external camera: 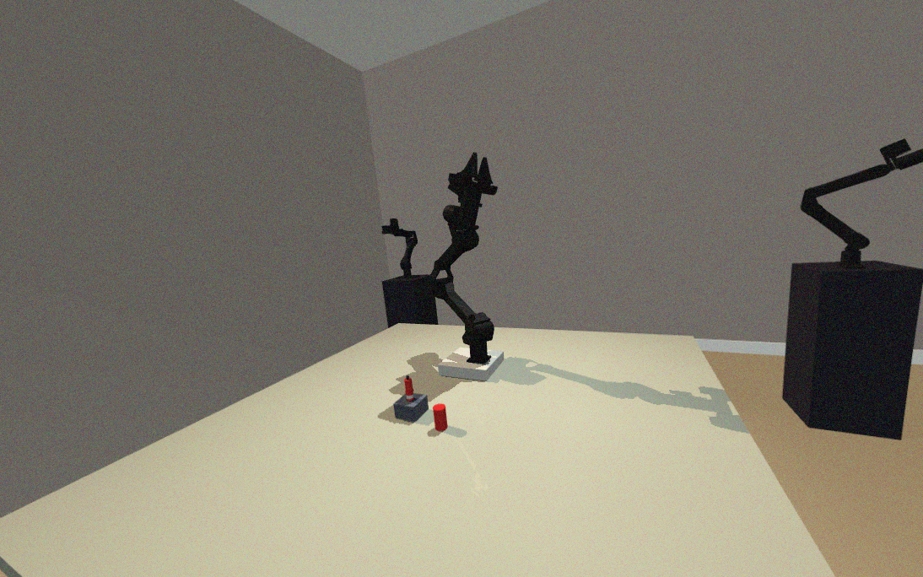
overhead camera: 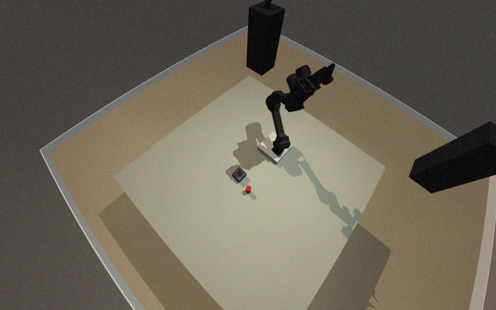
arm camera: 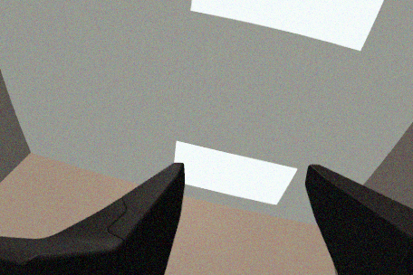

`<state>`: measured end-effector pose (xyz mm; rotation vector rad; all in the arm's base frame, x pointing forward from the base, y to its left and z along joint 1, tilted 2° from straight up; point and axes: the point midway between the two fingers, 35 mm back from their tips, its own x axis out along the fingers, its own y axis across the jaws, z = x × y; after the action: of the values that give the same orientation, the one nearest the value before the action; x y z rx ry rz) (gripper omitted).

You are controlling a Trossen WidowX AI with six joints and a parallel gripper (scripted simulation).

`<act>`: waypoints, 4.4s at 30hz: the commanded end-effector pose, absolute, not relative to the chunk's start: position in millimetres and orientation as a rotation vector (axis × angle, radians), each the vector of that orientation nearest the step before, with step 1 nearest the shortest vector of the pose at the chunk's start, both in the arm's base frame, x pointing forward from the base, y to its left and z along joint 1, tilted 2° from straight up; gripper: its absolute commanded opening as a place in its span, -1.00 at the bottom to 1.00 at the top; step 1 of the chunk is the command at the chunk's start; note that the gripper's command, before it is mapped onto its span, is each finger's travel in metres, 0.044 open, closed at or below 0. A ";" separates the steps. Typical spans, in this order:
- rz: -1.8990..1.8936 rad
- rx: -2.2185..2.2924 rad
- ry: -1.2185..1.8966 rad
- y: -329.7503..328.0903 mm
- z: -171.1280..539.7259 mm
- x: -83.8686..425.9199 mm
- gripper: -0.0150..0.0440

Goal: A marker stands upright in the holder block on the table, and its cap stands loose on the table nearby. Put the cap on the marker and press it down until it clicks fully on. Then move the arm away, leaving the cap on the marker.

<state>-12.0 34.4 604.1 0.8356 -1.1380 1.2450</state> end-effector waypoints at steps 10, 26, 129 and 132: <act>1.107 0.778 -0.504 152.2 572.5 119.0 0.36; 0.528 0.846 0.355 193.5 405.0 315.4 0.36; -1.075 1.102 1.284 33.1 27.9 335.9 -0.49; -1.075 1.102 1.284 33.2 36.9 336.4 -0.49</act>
<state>334.1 33.5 26.8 1.0974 1.2942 -1.0745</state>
